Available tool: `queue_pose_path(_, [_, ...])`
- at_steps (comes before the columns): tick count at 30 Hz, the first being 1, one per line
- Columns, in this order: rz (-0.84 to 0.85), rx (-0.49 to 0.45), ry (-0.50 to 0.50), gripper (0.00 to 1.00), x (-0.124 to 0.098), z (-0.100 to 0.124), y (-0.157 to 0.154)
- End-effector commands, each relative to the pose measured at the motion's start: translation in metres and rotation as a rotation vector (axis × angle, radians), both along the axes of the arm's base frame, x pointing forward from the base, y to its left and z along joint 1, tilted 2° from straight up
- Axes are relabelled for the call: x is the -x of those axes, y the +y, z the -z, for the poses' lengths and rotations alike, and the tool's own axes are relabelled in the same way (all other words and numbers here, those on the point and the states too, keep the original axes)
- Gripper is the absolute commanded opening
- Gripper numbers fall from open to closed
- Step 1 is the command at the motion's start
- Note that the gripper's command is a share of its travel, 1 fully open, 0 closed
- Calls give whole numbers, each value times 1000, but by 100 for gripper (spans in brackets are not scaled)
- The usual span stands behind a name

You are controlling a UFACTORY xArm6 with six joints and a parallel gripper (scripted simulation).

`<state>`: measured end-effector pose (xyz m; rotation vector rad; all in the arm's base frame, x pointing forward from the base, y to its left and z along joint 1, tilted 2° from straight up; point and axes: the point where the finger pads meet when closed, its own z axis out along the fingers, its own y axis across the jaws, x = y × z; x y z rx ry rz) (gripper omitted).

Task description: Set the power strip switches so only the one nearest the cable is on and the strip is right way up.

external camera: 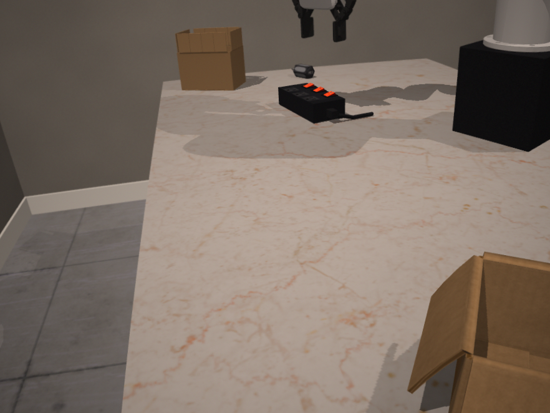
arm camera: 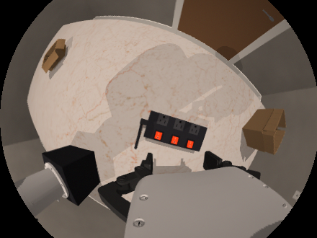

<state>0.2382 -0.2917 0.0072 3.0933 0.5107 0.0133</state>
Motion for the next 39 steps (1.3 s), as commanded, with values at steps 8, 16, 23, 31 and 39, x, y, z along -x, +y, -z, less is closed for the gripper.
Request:
queue_pose_path(8, [-625,8,-15,100,-2,26,-6])
queue_pose_path(16, [-1062,21,-6,100,-1,41,-7])
queue_pose_path(23, [-1286,16,-29,100,-1,45,-8])
queue_pose_path(31, [-1292,17,-29,0,-1,45,-8])
queue_pose_path(39, [-1292,17,-29,0,-1,45,-8])
